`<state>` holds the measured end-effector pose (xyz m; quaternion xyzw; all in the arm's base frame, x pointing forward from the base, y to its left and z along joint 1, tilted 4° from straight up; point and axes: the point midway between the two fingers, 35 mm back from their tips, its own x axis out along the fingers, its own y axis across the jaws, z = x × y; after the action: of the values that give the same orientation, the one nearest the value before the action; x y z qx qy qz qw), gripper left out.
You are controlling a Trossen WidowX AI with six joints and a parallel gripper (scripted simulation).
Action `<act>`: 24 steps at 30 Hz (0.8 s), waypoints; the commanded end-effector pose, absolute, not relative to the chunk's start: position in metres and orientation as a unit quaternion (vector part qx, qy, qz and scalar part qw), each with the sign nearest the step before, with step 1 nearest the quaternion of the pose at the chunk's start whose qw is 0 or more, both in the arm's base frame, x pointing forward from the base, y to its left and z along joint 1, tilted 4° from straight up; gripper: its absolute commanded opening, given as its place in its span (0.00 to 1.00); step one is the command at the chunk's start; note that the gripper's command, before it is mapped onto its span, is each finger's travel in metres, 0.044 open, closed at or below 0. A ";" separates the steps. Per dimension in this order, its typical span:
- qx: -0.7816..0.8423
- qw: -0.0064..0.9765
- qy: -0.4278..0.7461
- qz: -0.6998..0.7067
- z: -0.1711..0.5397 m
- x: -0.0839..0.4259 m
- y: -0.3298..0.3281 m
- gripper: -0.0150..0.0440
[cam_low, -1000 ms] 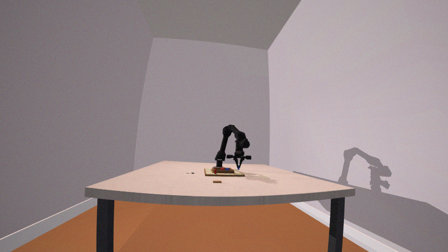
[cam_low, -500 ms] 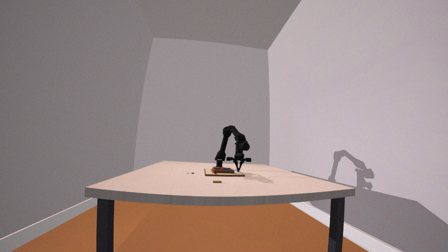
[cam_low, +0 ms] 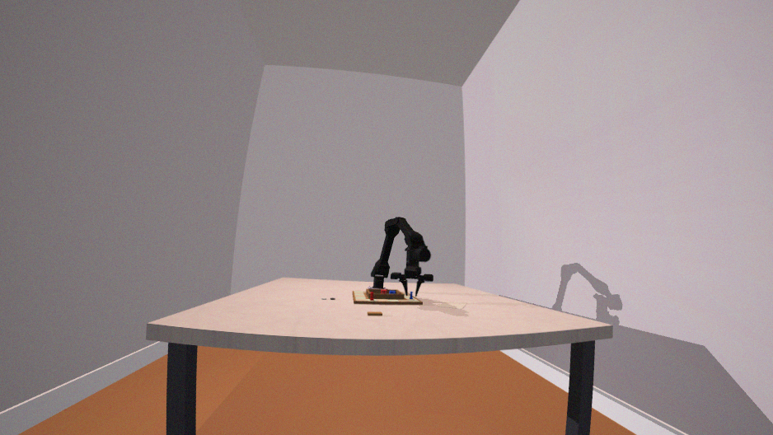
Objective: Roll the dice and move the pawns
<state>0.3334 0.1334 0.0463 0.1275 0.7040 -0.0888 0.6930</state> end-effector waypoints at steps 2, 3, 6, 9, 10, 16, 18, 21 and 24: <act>0.128 0.692 0.705 -0.089 0.071 0.335 0.132 0.79; 0.128 0.691 0.706 -0.090 0.085 0.335 0.131 0.83; 0.129 0.690 0.706 -0.090 0.096 0.334 0.131 0.97; 0.129 0.690 0.706 -0.090 0.096 0.334 0.131 1.00; 0.129 0.690 0.706 -0.090 0.100 0.335 0.130 1.00; 0.085 0.696 0.711 -0.050 0.137 0.293 0.075 1.00; 0.066 0.698 0.713 -0.031 0.149 0.271 0.054 1.00; 0.037 0.699 0.714 -0.004 0.162 0.234 0.028 1.00; 0.009 0.699 0.715 0.024 0.170 0.195 0.008 1.00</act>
<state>0.2363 0.0271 0.1627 0.0405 0.7133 -0.0048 0.6997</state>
